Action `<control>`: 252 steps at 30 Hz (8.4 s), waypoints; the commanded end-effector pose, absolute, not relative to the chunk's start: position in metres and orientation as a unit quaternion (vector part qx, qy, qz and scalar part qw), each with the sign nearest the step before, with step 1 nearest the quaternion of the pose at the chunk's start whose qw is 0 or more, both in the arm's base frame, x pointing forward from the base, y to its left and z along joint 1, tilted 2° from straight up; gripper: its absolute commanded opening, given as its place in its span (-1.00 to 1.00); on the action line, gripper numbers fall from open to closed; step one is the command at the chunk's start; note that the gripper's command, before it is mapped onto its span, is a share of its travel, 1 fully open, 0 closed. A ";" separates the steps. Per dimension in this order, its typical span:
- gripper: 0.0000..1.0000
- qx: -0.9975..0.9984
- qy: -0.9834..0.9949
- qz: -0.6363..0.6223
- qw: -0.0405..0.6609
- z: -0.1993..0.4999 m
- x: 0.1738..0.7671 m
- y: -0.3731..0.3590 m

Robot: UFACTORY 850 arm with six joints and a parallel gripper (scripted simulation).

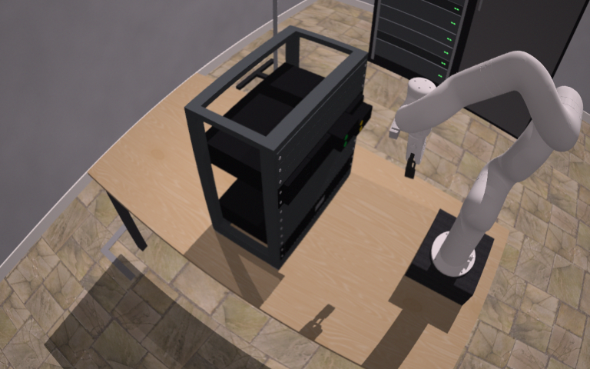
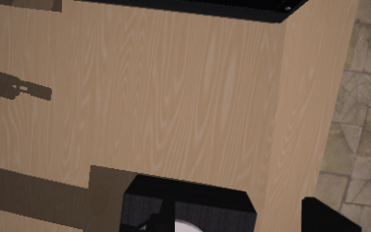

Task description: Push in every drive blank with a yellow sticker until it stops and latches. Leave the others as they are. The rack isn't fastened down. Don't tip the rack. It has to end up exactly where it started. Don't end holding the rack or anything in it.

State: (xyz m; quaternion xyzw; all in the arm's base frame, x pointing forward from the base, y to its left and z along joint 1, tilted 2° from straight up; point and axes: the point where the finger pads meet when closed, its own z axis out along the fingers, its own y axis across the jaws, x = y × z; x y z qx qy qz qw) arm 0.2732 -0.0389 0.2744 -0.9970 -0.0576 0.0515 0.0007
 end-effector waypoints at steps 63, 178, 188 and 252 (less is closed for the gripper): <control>1.00 -0.997 -0.059 0.055 -0.004 0.274 0.272 -0.041; 1.00 -0.610 -0.390 -0.172 -0.667 0.343 0.377 -0.138; 1.00 -0.570 -0.425 -0.268 -0.649 0.342 0.395 -0.095; 1.00 -0.489 -0.499 -0.499 -0.513 0.332 0.396 0.031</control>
